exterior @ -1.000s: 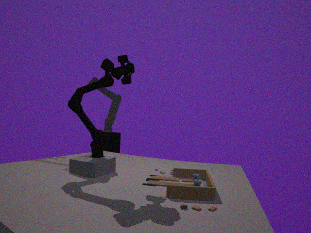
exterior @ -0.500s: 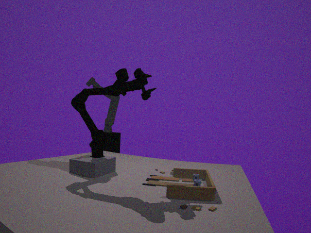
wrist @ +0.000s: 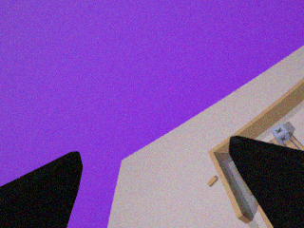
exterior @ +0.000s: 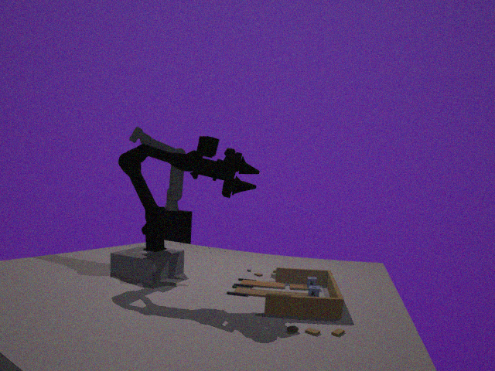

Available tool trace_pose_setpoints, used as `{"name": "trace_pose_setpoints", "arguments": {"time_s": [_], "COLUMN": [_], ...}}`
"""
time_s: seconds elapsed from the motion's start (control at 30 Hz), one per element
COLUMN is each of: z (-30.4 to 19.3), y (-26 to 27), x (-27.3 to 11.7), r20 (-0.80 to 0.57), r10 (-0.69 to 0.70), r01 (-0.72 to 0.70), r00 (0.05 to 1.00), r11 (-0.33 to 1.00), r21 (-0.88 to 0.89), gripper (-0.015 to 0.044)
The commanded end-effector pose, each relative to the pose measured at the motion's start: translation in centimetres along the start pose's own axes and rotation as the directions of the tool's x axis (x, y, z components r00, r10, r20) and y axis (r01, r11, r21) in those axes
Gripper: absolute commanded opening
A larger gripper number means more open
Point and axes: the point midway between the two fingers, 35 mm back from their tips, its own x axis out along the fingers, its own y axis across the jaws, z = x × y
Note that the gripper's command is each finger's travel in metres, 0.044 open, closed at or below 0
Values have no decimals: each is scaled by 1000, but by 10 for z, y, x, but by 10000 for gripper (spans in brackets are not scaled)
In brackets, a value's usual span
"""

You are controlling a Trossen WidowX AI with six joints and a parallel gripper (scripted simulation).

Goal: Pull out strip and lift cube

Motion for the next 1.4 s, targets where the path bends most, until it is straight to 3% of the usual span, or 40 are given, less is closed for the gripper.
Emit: {"name": "trace_pose_setpoints", "arguments": {"time_s": [0.0,0.23,1.07,1.17,1.37], "z": [-33,-69,-69,-69,-75], "y": [-72,-140,-141,-145,-169], "x": [-2,-22,-22,-15,12], "r20": [-53,-115,-115,-168,-377], "r10": [-268,-521,-523,-551,-640], "r01": [246,382,383,377,335], "r00": [962,846,845,818,670], "r11": [934,742,741,733,714], "r21": [-261,-550,-552,-567,-615], "gripper": [400,400,400,321,164]}}
